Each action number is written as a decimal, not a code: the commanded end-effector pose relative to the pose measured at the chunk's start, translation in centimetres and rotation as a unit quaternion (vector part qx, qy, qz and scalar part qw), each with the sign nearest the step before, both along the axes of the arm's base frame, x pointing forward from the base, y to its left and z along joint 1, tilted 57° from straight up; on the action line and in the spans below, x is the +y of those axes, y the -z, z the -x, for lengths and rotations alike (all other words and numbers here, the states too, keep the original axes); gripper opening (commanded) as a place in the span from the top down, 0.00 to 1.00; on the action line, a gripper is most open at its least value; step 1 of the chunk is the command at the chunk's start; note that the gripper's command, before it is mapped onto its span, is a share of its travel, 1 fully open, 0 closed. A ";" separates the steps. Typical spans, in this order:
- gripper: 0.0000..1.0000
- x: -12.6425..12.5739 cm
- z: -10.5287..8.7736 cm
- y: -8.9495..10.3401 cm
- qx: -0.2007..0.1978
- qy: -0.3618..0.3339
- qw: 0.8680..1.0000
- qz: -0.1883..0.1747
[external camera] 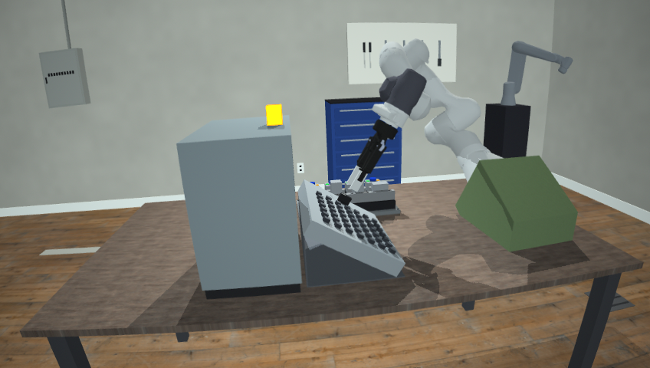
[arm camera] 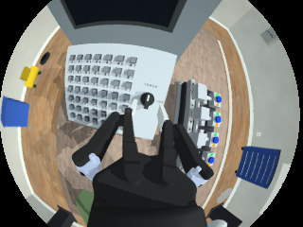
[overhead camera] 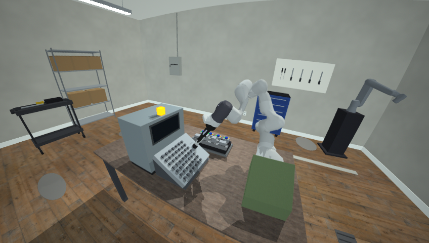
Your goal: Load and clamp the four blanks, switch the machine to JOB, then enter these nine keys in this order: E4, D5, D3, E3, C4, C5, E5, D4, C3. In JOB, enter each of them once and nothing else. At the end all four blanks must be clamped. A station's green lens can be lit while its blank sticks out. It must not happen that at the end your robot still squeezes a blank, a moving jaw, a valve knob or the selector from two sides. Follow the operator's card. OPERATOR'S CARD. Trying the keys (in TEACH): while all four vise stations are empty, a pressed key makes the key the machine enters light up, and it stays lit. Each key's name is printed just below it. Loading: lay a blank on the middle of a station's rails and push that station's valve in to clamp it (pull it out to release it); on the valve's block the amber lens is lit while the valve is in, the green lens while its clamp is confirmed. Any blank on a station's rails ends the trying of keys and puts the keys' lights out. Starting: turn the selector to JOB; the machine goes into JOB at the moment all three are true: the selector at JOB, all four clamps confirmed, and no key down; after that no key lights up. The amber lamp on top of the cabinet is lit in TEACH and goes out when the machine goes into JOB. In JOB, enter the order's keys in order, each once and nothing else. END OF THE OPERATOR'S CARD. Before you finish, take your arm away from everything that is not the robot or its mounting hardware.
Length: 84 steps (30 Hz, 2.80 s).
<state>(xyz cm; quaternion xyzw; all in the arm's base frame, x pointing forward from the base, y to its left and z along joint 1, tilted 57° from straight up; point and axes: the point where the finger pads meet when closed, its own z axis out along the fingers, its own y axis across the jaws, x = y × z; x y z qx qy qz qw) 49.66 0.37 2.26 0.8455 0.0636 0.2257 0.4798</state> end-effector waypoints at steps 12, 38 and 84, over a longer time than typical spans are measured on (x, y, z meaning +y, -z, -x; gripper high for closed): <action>0.67 0.2 0.0 0.0 -0.002 -0.002 1.000 -0.003; 0.67 -0.7 -0.5 0.5 -0.002 -0.002 1.000 -0.003; 0.67 -2.1 -1.3 1.3 -0.002 -0.002 1.000 -0.003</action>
